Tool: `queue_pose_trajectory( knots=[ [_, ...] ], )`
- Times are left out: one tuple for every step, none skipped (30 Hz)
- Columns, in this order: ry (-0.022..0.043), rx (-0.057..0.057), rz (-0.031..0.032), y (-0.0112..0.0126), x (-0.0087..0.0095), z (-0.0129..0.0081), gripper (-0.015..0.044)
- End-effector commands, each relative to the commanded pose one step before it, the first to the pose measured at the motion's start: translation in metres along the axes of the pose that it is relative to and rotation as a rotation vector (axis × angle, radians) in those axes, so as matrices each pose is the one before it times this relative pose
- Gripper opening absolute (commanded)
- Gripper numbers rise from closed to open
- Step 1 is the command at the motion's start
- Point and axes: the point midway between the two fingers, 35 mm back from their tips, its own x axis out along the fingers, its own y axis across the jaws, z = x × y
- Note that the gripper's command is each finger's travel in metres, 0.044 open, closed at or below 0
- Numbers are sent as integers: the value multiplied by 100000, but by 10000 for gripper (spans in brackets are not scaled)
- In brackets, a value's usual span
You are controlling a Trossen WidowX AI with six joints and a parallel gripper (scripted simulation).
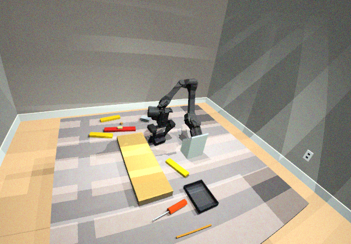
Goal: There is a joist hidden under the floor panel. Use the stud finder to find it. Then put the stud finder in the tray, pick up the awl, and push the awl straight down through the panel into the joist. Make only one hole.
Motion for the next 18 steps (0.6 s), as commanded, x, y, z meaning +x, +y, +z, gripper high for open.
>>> queue_pose_trajectory(
  knots=[
    [-226, -1940, -1511, -340, 172, -169, 440],
    [1, -1, 0, -7, -2, -25, 440],
    [3, -3, -1, -21, -7, -74, 440],
    [4, -4, -2, -36, -11, -122, 440],
    [2, -5, -2, -37, -11, -121, 440],
    [0, -3, -1, -22, -7, -72, 440],
    [0, -1, 0, -8, -2, -24, 440],
    [10, 2, -1, 4, 27, -5, 440],
    [29, 5, -3, 12, 81, -15, 440],
    [46, 8, -4, 20, 135, -24, 440],
    [52, 9, -5, 22, 162, -27, 440],
    [48, 9, -4, 20, 162, -26, 440],
    [44, 8, -3, 19, 161, -25, 440],
    [39, 7, -3, 17, 161, -24, 440],
    [35, 7, -2, 16, 161, -23, 440],
    [31, 6, -1, 14, 161, -22, 440],
    [27, 6, -1, 12, 160, -21, 440],
    [84, 68, -5, 4, 159, -27, 440]
  ],
)
